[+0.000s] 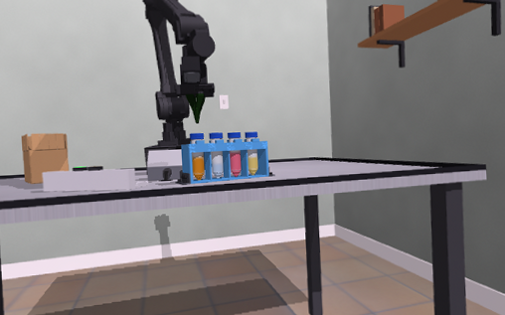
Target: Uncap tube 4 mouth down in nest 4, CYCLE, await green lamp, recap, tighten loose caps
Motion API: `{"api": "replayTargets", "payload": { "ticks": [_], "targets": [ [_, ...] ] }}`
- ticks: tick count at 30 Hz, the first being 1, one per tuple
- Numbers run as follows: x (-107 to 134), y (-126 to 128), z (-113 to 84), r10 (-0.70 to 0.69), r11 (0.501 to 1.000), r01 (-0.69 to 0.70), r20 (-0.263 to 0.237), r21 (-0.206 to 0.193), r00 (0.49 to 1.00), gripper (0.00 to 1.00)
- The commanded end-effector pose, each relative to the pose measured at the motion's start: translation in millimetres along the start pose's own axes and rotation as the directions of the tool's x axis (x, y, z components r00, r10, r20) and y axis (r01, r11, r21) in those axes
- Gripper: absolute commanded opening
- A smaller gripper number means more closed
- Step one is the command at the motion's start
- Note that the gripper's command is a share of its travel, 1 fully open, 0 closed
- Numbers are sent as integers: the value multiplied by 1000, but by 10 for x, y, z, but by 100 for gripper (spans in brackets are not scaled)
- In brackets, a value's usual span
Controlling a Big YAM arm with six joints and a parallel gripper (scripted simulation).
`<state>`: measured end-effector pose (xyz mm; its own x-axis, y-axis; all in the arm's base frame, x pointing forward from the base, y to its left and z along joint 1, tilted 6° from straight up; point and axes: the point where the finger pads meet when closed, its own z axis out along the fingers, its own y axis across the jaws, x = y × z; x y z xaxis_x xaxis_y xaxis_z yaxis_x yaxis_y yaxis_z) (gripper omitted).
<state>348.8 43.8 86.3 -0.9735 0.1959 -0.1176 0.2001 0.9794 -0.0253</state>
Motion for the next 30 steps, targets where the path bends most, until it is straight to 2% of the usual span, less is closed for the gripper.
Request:
{"api": "replayTargets", "payload": {
  "ticks": [1,4,19,24,25,30],
  "targets": [
    [167,-207,57,3,1000,-3,10,-5,1000,0],
    [224,-262,84,3,1000,-3,10,-5,1000,0],
    [1082,-1100,481,2,1000,-2,7,3,1000,0],
    [1131,-1149,504,2,1000,-2,7,4,1000,0],
    [1054,-1128,456,2,1000,-2,8,6,1000,0],
    [1054,-1128,457,2,1000,-2,8,6,1000,0]
  ]
}}
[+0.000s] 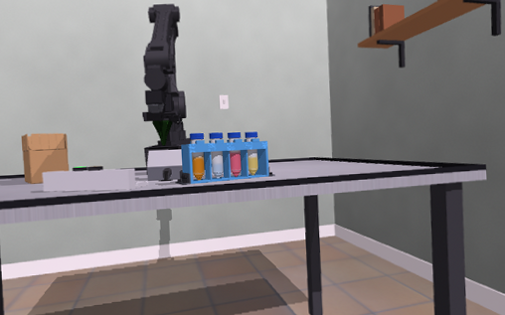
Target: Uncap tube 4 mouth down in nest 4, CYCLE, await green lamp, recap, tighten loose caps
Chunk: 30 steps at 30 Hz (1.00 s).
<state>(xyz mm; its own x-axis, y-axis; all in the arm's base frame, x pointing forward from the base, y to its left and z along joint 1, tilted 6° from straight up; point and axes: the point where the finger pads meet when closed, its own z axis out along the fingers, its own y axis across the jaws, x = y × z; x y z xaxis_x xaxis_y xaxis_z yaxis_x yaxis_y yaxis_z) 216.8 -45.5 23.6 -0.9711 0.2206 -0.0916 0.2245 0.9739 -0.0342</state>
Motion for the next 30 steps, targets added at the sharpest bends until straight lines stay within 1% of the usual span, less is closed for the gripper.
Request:
{"api": "replayTargets", "payload": {
  "ticks": [1,3,4,6,8,13,17,29,30],
  "targets": [
    [-129,-3,-66,-22,1000,22,35,-5,999,0],
    [-129,-3,-66,-22,1000,22,35,-5,999,0],
    [-56,-23,-16,-22,1000,22,32,-7,999,0],
    [-133,-21,-64,-21,1000,21,46,-7,999,0],
    [-133,-21,-64,-21,1000,21,46,-7,999,0],
    [-270,2,-176,-26,1000,27,68,-8,997,0],
    [-253,23,-190,-34,999,35,57,-8,998,0],
    [-269,56,-211,-30,999,31,54,-9,998,0],
    [-174,24,-120,-22,1000,22,35,-6,999,0]
  ]
}}
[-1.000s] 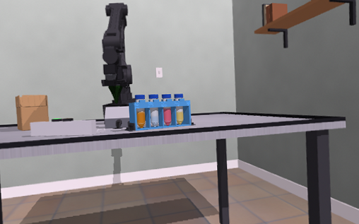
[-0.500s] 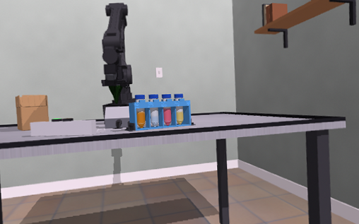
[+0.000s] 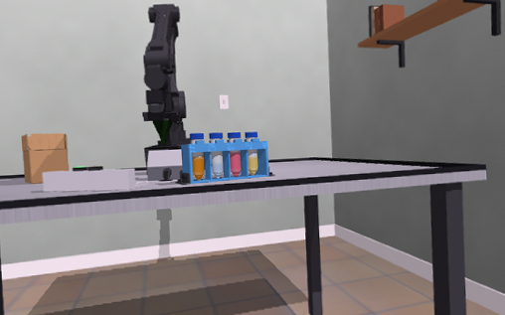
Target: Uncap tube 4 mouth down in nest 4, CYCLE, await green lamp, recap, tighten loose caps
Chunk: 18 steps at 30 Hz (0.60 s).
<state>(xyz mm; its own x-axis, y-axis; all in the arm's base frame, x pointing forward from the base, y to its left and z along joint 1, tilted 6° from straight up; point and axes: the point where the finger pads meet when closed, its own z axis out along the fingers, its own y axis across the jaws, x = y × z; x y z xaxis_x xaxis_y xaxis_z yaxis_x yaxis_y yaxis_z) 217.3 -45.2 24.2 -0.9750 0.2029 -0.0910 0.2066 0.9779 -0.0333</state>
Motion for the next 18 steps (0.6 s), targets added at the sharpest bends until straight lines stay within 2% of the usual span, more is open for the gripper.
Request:
{"api": "replayTargets", "payload": {
  "ticks": [1,2,4,6,18],
  "targets": [
    [-305,52,-135,-14,1000,14,59,-7,998,0],
    [-305,52,-102,-16,1000,16,59,-7,998,0],
    [-60,46,104,-21,1000,21,10,-5,1000,0],
    [-59,40,165,-22,1000,22,9,-5,1000,0],
    [-79,40,138,-21,1000,21,23,-5,1000,0]
  ]
}}
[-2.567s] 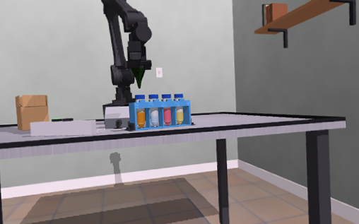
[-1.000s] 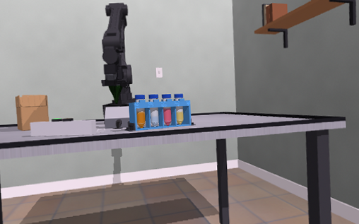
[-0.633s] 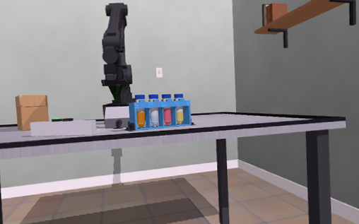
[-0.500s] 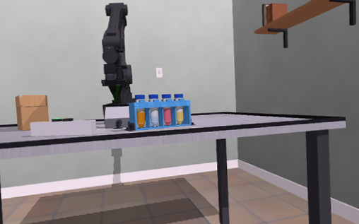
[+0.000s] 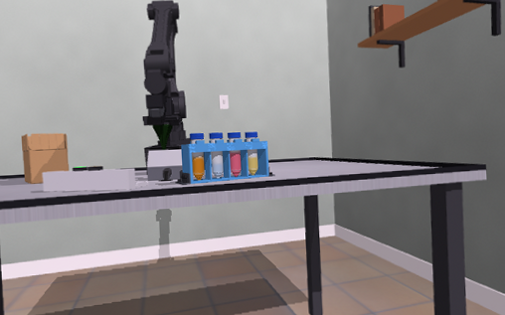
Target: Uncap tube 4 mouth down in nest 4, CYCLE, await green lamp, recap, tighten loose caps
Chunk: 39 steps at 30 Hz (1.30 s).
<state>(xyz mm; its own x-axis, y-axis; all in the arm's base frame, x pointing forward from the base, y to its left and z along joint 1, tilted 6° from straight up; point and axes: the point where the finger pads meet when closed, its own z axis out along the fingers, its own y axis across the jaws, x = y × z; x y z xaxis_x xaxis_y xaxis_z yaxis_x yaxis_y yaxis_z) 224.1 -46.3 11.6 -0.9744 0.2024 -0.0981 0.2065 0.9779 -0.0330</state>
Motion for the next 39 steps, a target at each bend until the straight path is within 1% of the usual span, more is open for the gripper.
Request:
{"api": "replayTargets", "payload": {
  "ticks": [1,8,39],
  "targets": [
    [-20,34,8,-21,1000,21,17,-5,1000,0],
    [-5,42,10,-18,1000,18,26,-6,1000,0],
    [14,46,18,-9,1000,9,28,-6,1000,0]
  ]
}}
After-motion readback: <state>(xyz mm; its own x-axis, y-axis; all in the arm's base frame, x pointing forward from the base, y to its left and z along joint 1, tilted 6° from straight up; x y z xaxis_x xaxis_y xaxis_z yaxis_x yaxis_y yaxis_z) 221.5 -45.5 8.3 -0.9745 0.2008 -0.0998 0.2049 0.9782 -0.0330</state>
